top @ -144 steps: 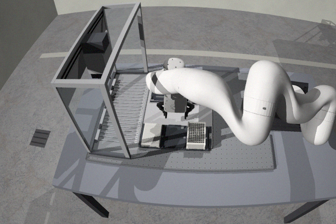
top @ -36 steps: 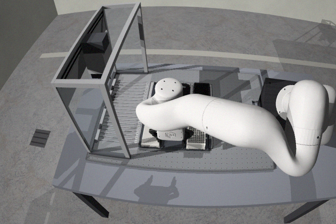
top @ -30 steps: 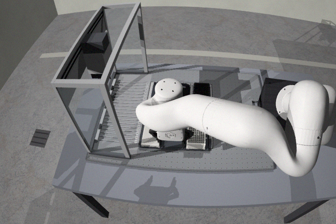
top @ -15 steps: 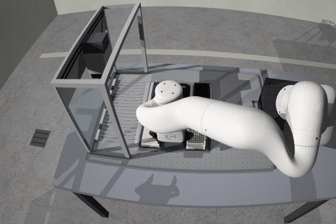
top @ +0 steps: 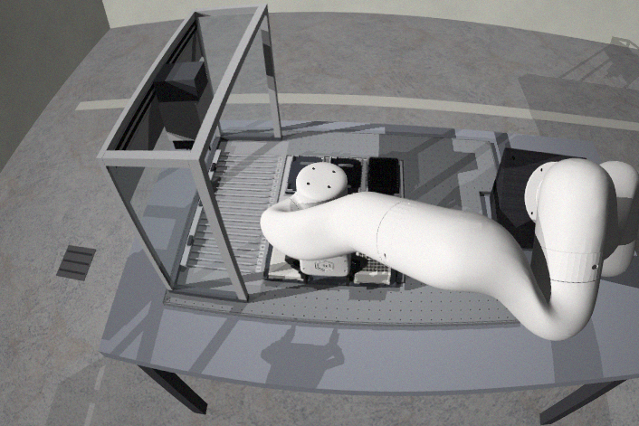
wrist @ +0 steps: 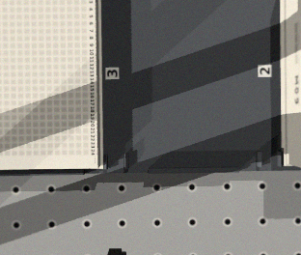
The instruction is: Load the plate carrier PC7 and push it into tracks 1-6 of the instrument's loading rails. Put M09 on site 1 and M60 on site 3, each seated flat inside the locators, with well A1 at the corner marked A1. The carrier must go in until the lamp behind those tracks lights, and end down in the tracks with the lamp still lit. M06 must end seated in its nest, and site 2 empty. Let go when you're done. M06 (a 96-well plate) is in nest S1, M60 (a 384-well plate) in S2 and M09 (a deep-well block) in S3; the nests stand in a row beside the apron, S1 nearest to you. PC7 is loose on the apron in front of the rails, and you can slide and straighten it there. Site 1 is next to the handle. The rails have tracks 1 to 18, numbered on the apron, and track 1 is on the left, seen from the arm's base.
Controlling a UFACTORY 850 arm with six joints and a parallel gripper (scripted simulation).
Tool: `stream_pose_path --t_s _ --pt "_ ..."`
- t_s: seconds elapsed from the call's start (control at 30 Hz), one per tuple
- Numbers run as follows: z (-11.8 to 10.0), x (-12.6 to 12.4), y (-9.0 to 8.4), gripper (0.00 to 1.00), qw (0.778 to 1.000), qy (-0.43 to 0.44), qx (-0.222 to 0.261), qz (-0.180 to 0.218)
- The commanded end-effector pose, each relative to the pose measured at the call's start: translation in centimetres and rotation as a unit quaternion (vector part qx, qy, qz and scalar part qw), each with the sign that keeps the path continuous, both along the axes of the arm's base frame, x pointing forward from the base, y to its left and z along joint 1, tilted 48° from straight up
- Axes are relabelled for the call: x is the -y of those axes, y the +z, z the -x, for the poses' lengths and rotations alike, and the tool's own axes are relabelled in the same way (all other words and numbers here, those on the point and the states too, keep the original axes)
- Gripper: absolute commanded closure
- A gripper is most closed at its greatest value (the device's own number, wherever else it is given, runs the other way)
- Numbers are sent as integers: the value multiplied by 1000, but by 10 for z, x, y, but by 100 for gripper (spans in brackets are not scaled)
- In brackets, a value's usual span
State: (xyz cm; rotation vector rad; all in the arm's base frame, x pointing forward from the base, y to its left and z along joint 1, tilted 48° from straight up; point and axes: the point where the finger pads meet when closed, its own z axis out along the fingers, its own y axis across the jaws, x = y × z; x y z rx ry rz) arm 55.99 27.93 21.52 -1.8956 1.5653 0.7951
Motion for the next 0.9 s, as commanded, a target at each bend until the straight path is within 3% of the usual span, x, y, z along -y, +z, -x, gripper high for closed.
stream_pose_path --t_s 0.0,0.87 --pt "0 -5 -4 0 1000 0 1 0" --pt "4 -35 -31 0 1000 0 1 0"
